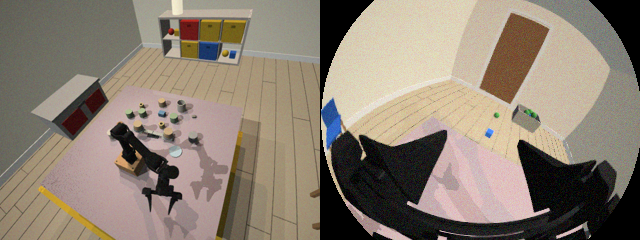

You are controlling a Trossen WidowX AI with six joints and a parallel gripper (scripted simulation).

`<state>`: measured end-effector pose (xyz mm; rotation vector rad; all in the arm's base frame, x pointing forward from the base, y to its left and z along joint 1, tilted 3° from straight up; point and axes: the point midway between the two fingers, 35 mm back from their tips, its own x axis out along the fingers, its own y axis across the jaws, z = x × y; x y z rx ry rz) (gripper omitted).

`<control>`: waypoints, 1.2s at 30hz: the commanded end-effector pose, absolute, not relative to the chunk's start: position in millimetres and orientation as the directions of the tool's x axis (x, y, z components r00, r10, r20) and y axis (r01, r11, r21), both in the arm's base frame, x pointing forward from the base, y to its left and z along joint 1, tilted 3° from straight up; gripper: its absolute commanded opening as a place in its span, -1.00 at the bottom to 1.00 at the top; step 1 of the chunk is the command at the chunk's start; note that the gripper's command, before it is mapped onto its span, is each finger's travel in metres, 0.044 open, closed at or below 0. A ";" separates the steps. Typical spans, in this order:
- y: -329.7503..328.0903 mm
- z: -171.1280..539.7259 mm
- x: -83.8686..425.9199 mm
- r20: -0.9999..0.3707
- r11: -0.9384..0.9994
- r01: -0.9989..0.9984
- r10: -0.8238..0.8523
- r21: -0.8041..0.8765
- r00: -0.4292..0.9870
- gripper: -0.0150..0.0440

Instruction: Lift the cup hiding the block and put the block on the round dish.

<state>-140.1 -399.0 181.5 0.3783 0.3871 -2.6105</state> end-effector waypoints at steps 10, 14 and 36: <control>-400.7 183.9 -82.2 -0.418 -0.664 0.702 -0.579 -0.257 -0.700 1.00; -397.4 184.3 -54.6 -0.458 -0.556 0.785 -0.642 -0.274 -0.615 1.00; -332.8 181.6 86.6 -0.647 0.169 0.946 -0.761 -0.278 -0.054 1.00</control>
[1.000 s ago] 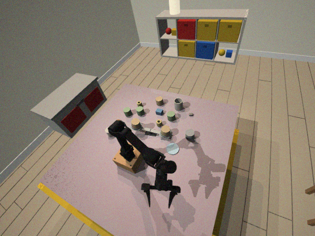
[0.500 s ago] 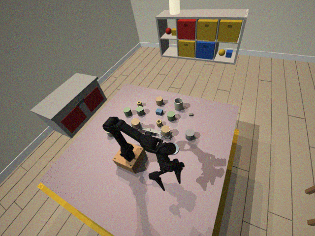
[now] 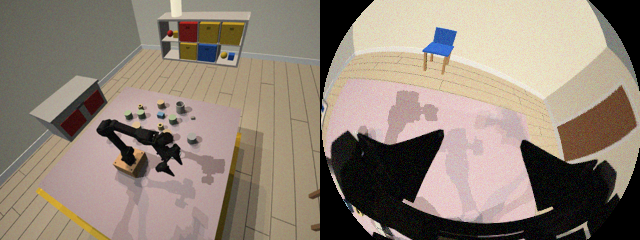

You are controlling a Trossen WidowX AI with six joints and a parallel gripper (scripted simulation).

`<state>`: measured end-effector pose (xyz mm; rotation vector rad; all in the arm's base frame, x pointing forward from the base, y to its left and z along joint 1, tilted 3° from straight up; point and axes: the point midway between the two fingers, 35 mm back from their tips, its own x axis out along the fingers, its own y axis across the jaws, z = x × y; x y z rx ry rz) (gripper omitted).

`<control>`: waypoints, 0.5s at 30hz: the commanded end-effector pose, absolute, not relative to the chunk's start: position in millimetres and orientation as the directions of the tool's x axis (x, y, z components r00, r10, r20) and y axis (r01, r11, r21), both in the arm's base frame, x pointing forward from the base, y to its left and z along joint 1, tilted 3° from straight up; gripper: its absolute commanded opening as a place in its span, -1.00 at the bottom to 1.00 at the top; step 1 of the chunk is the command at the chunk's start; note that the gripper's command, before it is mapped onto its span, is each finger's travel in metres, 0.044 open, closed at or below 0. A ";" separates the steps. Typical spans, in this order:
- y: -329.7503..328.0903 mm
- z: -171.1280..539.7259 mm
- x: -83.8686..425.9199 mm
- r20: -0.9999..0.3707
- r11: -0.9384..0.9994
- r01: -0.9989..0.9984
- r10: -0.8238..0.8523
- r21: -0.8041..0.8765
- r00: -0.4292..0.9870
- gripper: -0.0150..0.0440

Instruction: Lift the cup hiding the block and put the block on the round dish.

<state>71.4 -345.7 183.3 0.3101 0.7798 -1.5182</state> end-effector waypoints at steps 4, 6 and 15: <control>-313.4 180.5 108.0 -0.673 0.303 0.916 -0.738 -0.264 0.051 1.00; -302.9 179.9 118.1 -0.684 0.368 0.894 -0.722 -0.255 0.102 1.00; -250.4 177.2 156.6 -0.726 0.634 0.745 -0.611 -0.209 0.317 1.00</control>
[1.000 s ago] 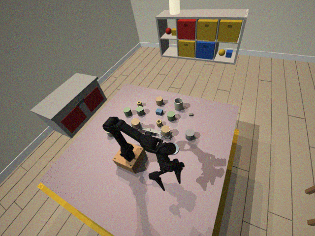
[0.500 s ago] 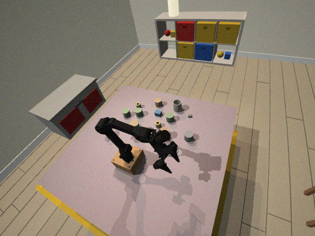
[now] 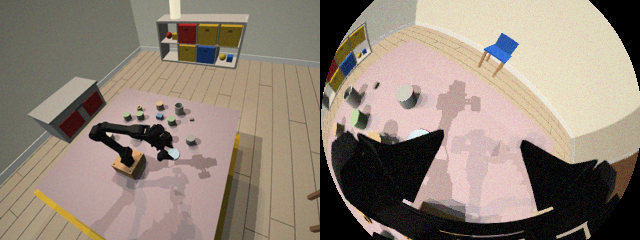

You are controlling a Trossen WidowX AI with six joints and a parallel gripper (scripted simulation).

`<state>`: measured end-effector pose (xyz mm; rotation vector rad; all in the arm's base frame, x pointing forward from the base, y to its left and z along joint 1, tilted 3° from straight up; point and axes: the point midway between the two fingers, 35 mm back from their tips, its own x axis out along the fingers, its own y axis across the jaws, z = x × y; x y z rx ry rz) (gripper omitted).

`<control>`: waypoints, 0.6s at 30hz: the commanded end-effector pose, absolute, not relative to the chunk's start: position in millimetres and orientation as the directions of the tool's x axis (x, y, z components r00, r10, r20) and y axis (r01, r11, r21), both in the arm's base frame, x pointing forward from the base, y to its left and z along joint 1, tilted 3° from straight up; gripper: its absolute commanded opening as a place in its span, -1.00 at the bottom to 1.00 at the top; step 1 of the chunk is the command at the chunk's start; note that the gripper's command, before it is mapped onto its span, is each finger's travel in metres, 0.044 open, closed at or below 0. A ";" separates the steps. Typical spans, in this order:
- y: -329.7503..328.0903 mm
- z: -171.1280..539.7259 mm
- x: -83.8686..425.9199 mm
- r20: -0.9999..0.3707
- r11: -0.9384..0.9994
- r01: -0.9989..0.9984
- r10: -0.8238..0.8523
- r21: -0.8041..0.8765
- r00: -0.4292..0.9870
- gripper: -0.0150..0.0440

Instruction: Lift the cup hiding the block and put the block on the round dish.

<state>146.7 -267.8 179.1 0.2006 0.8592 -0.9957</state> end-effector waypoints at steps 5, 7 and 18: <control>-218.1 175.7 172.9 -0.740 0.756 0.630 -0.524 -0.178 0.420 1.00; -204.8 175.1 178.3 -0.745 0.799 0.579 -0.486 -0.165 0.458 1.00; -128.7 172.5 196.1 -0.748 0.962 0.257 -0.236 -0.091 0.620 1.00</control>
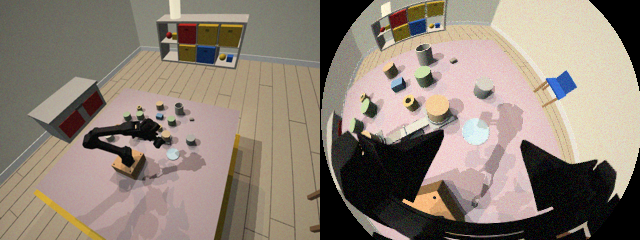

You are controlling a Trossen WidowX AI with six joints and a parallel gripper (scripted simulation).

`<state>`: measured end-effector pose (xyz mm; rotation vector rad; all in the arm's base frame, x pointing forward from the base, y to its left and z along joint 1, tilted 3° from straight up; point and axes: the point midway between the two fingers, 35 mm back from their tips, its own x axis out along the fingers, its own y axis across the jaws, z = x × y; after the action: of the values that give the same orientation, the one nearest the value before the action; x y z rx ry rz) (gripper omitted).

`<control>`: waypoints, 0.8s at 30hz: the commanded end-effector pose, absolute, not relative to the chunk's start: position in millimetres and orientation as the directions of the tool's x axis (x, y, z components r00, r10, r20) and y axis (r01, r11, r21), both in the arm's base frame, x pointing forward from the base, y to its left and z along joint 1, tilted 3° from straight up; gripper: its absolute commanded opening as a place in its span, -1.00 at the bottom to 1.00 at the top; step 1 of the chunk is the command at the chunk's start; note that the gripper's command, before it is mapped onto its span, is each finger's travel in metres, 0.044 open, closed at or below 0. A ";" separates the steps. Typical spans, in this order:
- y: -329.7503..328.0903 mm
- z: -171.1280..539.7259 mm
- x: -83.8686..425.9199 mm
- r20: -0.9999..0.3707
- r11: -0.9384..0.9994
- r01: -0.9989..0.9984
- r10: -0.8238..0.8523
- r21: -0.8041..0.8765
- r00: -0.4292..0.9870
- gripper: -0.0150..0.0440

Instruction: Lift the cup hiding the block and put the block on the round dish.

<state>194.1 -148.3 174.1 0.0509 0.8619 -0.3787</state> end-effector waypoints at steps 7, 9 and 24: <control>-79.8 171.4 196.8 -0.733 0.998 0.033 -0.056 -0.046 0.678 1.00; -66.1 171.2 195.5 -0.726 0.999 -0.031 -0.003 -0.034 0.688 1.00; 2.0 171.1 178.4 -0.671 0.935 -0.355 0.275 0.019 0.688 1.00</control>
<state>180.2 -1.8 172.0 -0.1099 0.7353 0.3320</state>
